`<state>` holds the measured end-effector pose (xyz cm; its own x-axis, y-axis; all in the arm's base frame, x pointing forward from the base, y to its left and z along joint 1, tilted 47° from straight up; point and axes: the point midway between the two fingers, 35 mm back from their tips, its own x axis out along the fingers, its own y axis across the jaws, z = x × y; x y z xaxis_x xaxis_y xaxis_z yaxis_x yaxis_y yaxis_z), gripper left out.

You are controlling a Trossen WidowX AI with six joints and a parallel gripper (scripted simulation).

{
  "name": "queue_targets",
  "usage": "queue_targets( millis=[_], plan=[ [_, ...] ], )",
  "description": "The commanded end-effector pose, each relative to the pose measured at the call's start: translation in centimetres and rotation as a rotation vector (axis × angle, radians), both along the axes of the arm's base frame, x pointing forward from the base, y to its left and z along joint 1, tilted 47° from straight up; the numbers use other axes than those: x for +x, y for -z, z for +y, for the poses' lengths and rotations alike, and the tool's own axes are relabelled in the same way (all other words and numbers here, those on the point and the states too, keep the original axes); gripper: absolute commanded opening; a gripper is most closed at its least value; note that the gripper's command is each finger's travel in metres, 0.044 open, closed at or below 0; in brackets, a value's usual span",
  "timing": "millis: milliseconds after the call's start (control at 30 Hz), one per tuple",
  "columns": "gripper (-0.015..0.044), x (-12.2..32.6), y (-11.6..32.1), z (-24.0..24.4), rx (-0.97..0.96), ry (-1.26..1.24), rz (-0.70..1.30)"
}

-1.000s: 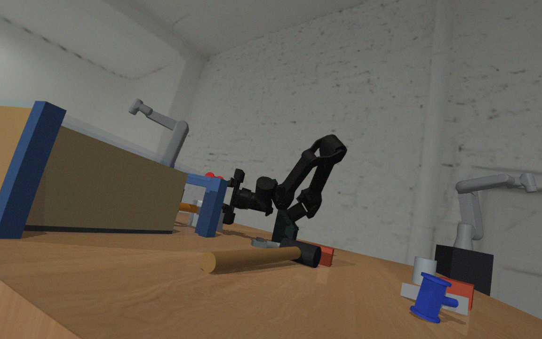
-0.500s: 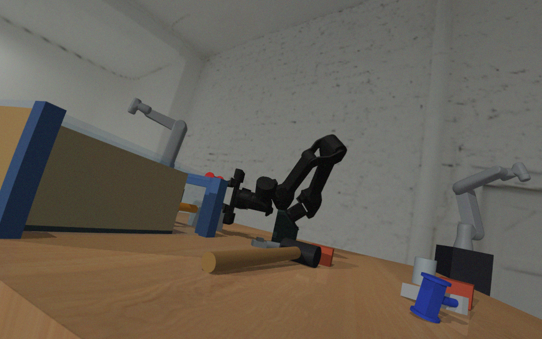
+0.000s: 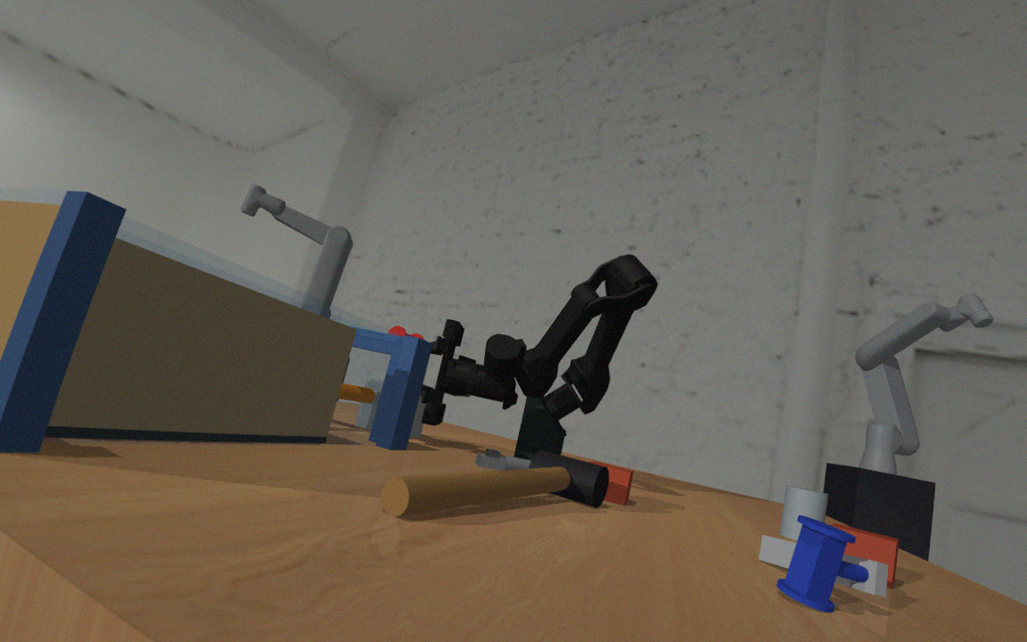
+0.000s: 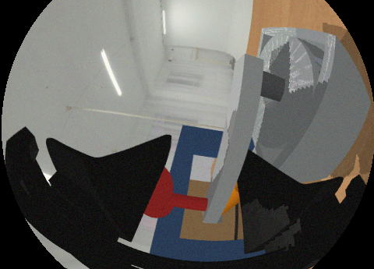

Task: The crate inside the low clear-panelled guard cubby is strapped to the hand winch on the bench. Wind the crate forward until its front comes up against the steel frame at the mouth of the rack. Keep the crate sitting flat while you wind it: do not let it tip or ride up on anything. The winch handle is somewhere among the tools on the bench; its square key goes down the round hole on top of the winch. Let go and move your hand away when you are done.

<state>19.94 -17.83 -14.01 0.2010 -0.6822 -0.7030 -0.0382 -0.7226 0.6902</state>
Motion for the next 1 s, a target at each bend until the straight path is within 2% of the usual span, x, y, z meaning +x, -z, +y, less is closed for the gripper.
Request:
queue_targets(
  millis=[0,967],
  plan=[
    [0.024,0.1,0.19,0.22,0.014,-0.01,-0.002],
    [0.024,-0.11,0.28,0.27,0.0,0.0,0.0]
  ],
)
